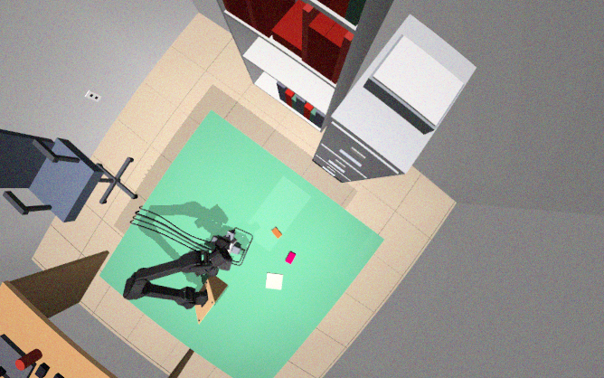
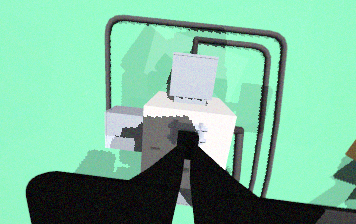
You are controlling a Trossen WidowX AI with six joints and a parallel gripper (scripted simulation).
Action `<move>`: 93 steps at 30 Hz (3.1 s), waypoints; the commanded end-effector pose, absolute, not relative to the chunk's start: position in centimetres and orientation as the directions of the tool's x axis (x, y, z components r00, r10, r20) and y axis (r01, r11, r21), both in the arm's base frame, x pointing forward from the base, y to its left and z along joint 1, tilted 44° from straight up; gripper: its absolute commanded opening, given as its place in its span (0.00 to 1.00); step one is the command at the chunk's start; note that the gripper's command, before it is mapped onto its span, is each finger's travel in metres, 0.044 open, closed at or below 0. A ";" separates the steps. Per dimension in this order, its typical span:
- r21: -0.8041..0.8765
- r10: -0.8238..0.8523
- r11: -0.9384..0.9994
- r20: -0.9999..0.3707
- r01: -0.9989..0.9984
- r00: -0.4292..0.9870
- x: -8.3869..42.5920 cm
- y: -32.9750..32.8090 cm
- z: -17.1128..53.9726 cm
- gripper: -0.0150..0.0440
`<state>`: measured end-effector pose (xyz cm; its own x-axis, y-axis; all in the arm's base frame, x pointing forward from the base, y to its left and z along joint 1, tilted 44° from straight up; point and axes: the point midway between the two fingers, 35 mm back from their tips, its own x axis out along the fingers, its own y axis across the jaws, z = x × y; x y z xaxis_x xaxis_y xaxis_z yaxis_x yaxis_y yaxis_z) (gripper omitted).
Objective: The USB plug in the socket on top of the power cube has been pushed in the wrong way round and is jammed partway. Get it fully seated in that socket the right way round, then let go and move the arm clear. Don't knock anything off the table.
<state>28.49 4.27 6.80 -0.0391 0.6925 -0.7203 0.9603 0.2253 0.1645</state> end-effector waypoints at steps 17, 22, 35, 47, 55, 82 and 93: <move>0.165 0.694 0.222 -0.719 0.961 -0.037 28.5 4.5 6.6 0.25; 0.165 0.695 0.222 -0.719 0.961 -0.037 28.5 4.5 6.6 0.25; 0.165 0.695 0.222 -0.718 0.961 -0.037 28.5 4.6 6.5 0.25; 0.165 0.695 0.222 -0.718 0.961 -0.037 28.5 4.7 6.4 0.25; 0.165 0.695 0.222 -0.718 0.961 -0.037 28.5 4.8 6.3 0.25; 0.165 0.695 0.222 -0.718 0.961 -0.037 28.5 4.8 6.3 0.25; 0.165 0.692 0.218 -0.722 0.962 -0.033 28.5 4.5 6.4 0.42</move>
<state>28.51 4.54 6.35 -0.0346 0.6915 -0.7216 0.9615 0.2201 0.1648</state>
